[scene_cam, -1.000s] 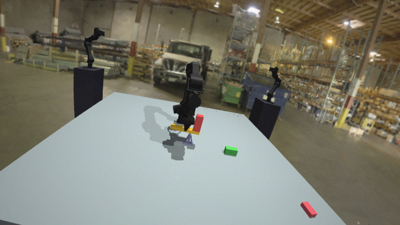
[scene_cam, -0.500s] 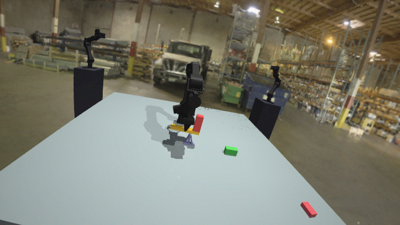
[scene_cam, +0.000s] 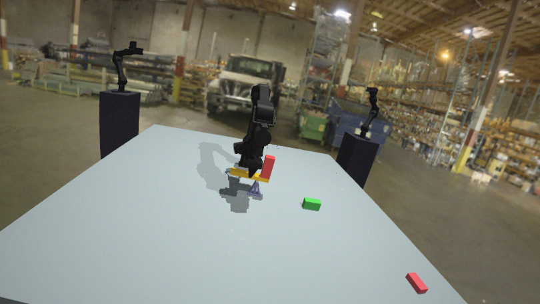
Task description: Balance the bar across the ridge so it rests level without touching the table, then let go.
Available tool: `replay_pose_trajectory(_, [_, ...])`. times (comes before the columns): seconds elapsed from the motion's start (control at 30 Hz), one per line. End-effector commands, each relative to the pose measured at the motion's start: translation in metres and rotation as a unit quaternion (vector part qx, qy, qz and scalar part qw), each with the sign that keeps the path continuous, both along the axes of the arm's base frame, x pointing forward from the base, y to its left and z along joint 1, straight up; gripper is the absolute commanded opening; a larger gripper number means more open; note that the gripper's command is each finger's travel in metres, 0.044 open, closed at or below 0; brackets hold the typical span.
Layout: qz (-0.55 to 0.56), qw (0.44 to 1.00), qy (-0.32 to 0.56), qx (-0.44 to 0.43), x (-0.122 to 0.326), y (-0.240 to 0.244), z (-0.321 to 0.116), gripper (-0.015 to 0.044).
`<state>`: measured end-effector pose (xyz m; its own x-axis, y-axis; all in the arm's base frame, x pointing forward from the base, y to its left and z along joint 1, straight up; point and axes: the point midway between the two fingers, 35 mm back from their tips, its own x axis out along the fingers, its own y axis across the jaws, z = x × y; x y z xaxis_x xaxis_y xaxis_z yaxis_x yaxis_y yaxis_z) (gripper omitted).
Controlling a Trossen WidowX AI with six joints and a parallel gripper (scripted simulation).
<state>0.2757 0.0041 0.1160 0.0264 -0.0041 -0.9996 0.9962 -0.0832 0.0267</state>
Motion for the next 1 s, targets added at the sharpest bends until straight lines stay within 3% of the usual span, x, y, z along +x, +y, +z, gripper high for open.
replay_pose_trajectory(0.0, [0.003,1.0,0.0,0.002,0.0002,0.0007,-0.0005,0.0])
replay_pose_trajectory(0.97, [0.003,1.0,0.0,0.002,0.0003,0.0009,-0.003,0.0])
